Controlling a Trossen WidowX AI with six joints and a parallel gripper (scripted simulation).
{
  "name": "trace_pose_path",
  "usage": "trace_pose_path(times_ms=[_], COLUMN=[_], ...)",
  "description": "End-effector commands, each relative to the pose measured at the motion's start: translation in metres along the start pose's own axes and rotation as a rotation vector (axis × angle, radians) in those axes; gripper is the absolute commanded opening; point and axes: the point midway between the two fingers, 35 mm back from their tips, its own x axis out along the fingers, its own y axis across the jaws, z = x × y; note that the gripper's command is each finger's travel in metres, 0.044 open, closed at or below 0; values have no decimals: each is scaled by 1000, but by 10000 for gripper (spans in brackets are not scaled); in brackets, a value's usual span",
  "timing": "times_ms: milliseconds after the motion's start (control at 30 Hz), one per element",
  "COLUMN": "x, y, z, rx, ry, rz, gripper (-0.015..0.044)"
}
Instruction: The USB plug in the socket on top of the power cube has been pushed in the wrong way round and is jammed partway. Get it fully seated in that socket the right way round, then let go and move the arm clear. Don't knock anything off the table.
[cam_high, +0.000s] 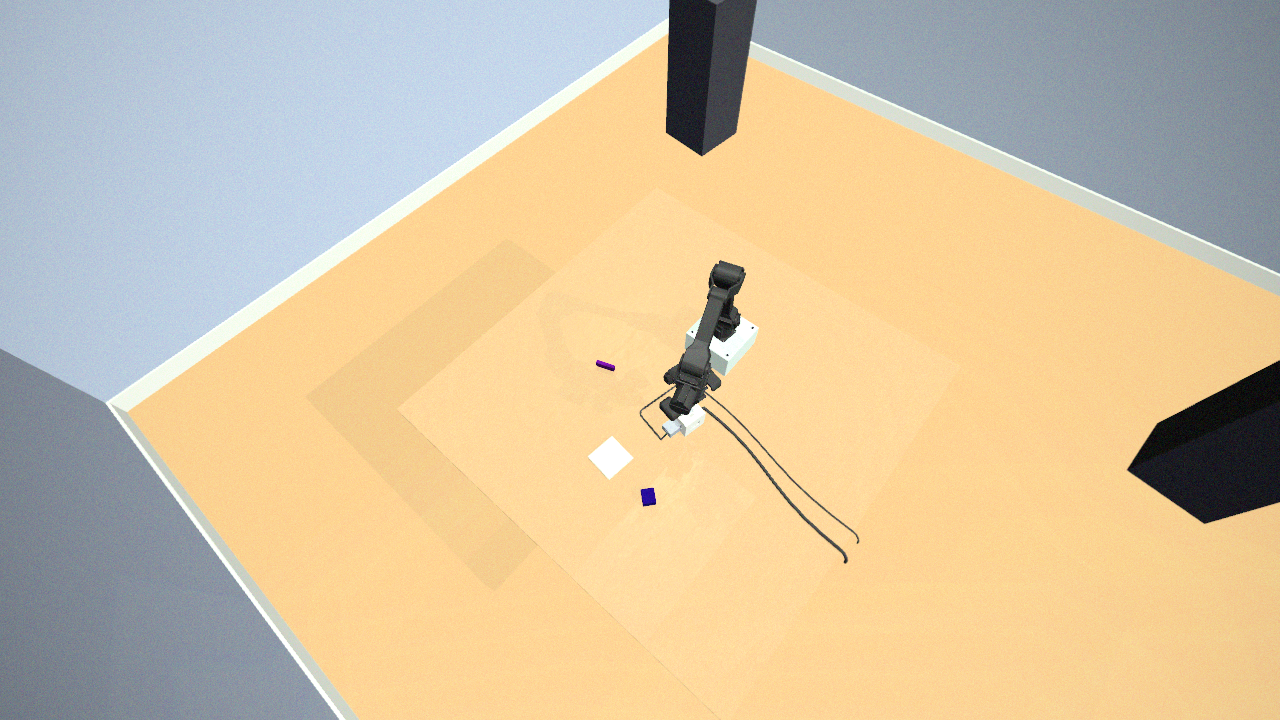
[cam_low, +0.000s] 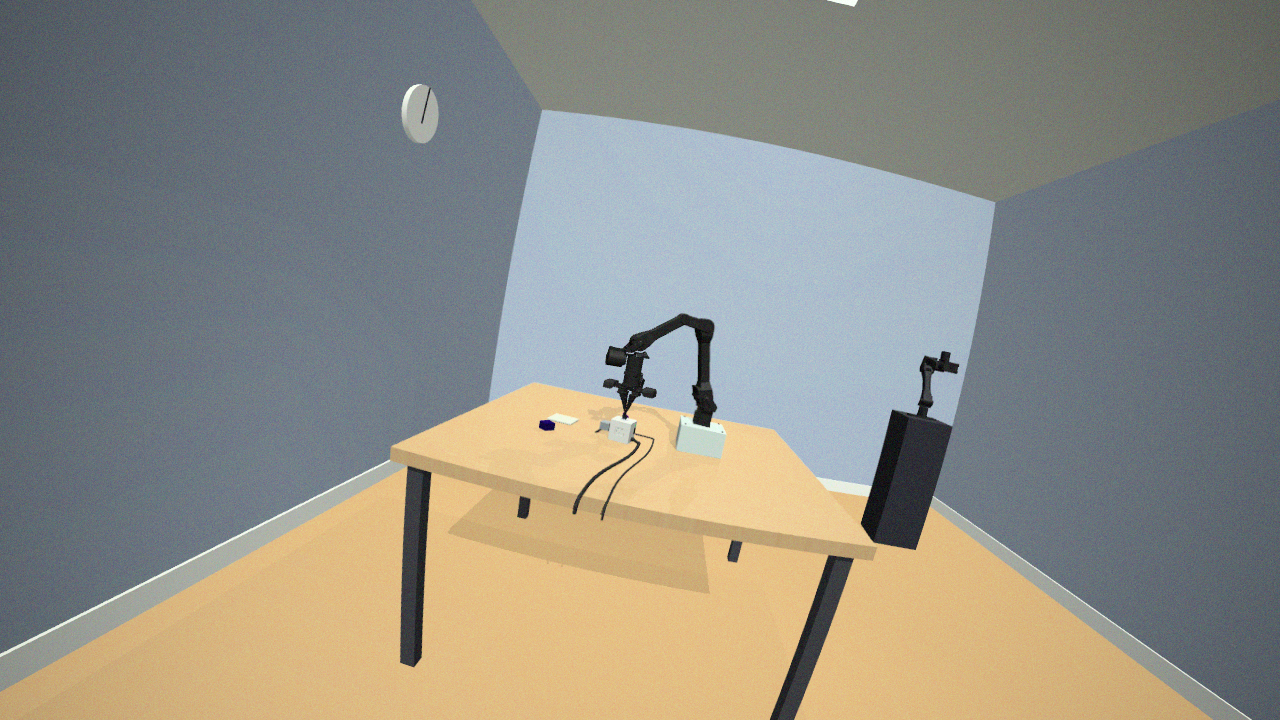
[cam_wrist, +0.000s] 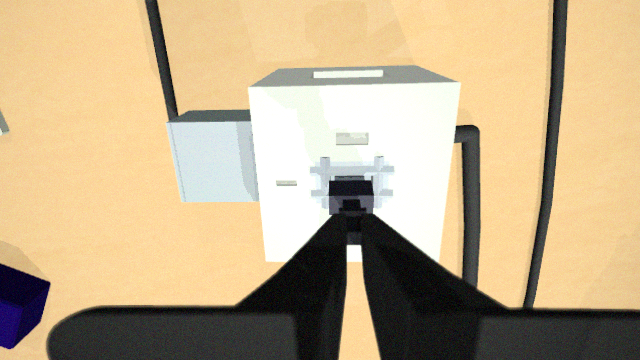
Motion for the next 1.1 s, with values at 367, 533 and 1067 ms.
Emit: trace_pose_path(times_ms=[367,533,1067], x=[3,4,5], y=[-1,-1,-1], z=[0,0,0], rx=[3,3,3], ry=[-1,-1,-1], rz=[-2,-2,-2], gripper=[0,0,0])
